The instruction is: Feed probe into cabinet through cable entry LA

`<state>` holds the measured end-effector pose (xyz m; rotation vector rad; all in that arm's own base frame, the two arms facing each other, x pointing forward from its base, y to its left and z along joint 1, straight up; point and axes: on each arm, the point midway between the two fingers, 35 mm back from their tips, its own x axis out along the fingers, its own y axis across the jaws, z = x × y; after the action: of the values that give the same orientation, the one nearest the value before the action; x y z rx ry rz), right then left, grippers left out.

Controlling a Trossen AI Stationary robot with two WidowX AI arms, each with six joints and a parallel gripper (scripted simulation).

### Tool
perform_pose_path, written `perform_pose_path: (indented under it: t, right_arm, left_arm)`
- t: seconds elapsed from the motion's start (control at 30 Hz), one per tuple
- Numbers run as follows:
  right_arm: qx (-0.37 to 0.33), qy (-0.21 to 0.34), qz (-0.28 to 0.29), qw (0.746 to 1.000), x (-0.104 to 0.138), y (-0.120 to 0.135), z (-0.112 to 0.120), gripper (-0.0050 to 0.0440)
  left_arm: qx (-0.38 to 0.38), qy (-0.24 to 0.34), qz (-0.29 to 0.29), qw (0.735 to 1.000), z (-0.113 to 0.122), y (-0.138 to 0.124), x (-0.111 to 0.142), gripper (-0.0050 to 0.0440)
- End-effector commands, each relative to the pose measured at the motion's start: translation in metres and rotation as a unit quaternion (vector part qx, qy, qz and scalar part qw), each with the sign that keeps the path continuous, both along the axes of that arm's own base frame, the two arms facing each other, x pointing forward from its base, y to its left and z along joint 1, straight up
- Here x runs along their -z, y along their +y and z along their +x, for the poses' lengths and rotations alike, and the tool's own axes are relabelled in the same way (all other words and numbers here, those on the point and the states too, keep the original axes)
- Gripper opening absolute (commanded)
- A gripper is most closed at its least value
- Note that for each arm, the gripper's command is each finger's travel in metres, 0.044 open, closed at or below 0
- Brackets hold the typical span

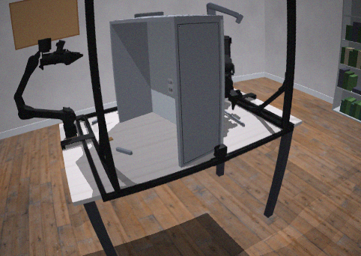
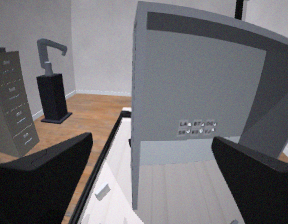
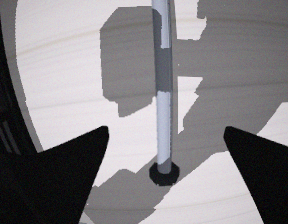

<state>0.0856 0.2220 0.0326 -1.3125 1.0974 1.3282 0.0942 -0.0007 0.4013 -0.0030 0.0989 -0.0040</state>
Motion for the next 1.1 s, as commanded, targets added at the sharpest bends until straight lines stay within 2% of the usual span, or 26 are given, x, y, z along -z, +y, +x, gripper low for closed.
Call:
perform_pose_path:
  t: [0.0, 0.37, 0.5, 0.57, 0.9, 1.07]
  right_arm:
    - [0.0, 0.004, -0.008, 1.0, 0.0082, -0.0033, -0.0015, 0.044]
    - [0.0, 0.004, -0.008, 1.0, 0.0121, -0.0037, -0.0017, 0.044]
    - [0.0, 0.001, -0.003, 1.0, 0.0089, -0.0018, -0.0007, 0.0344]
    - [0.0, 0.001, -0.003, 1.0, 0.0089, -0.0018, -0.0007, 0.0344]
    - [0.0, 0.001, -0.003, 1.0, 0.0089, -0.0018, -0.0007, 0.0104]
    - [0.0, 0.001, -0.003, 1.0, 0.0089, -0.0018, -0.0007, 0.0084]
  left_arm:
    - [-0.002, 0.001, 0.002, 1.0, 0.0002, 0.0007, -0.0002, 0.044]
    - [-0.002, 0.001, 0.002, 1.0, 0.0002, 0.0007, -0.0002, 0.044]
    - [-0.002, 0.001, 0.002, 1.0, 0.0002, 0.0007, -0.0002, 0.044]
    - [-0.002, 0.001, 0.002, 1.0, 0.0002, 0.0007, -0.0002, 0.044]
    - [-0.002, 0.001, 0.002, 1.0, 0.0002, 0.0007, -0.0002, 0.044]
    - [-0.002, 0.001, 0.002, 1.0, 0.0002, 0.0007, -0.0002, 0.044]
